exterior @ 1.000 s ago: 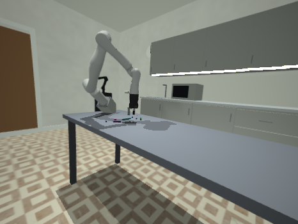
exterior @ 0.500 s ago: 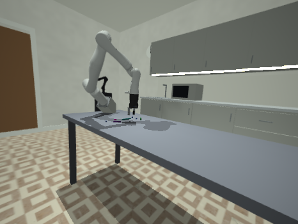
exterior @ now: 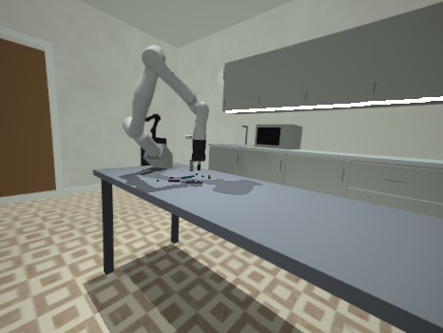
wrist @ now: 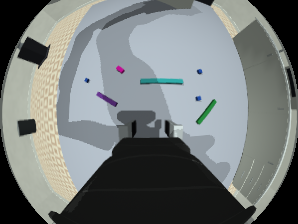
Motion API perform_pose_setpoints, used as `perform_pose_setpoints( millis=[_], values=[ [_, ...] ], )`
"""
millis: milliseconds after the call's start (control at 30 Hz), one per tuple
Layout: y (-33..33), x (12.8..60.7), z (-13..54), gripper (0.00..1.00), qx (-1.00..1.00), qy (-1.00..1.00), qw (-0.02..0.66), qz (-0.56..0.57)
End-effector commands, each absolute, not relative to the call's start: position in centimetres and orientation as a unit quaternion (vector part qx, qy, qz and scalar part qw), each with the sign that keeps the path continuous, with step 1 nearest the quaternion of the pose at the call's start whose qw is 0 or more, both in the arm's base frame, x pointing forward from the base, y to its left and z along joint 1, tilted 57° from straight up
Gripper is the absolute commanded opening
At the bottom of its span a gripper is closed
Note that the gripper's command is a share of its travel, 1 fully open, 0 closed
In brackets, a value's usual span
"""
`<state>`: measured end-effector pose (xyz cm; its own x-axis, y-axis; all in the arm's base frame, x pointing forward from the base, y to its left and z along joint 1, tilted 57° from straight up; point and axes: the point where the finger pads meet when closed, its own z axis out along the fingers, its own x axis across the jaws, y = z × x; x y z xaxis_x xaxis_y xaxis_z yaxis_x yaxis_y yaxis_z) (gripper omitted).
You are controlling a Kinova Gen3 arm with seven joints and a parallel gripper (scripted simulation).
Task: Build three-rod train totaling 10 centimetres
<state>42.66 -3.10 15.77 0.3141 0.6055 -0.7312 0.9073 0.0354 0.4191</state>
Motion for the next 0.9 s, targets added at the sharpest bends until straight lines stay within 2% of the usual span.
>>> perform_pose_setpoints(
  millis=[0, 567, 867],
  values=[
    [-3.0, 42.7, 15.8, 1.0, 0.674, 0.562, 0.45, -0.167],
    [-3.0, 42.6, 15.6, 1.0, 0.681, 0.552, 0.452, -0.162],
    [-2.5, 42.3, 14.6, 1.0, 0.738, 0.474, 0.465, -0.122]
  ],
)
